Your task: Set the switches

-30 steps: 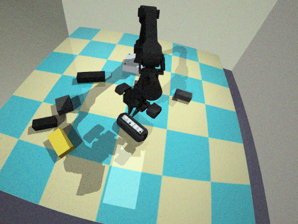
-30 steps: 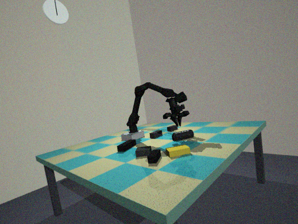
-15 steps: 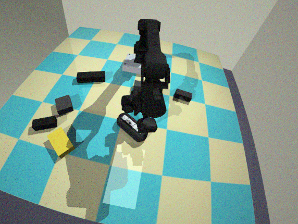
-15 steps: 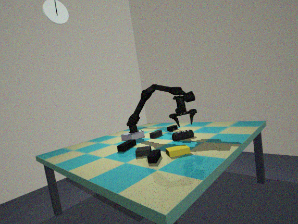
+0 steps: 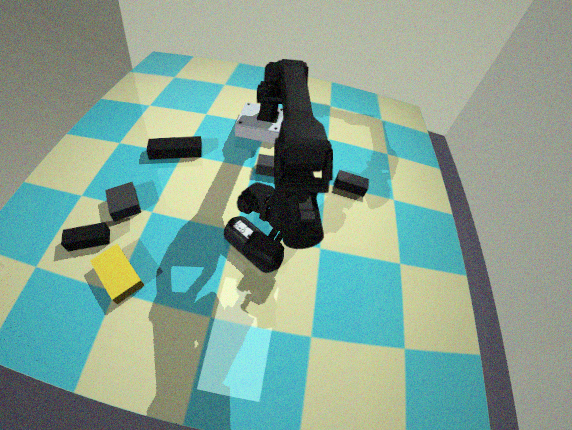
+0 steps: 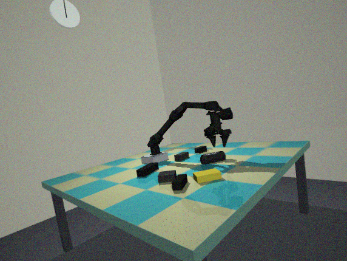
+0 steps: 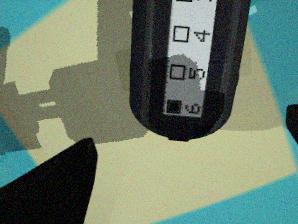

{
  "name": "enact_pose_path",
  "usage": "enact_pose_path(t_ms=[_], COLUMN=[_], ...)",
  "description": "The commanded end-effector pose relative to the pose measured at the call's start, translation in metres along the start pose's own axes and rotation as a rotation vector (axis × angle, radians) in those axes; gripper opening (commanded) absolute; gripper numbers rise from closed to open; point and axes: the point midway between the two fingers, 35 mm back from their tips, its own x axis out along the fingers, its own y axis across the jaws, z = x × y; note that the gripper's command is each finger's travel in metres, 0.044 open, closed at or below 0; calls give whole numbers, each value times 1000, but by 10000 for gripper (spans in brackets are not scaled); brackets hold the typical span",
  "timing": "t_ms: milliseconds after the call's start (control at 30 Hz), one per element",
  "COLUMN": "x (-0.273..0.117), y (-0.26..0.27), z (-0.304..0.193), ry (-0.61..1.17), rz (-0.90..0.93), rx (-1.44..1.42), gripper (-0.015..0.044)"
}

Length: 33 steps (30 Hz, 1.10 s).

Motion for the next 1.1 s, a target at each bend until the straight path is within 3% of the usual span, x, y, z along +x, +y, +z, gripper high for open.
enact_pose_path(t_ms=[0,1067], x=[-3,45], y=[1,2], z=[-2,-4], ry=[9,30], rz=[-1,-58], rx=[37,206], gripper=[440,440])
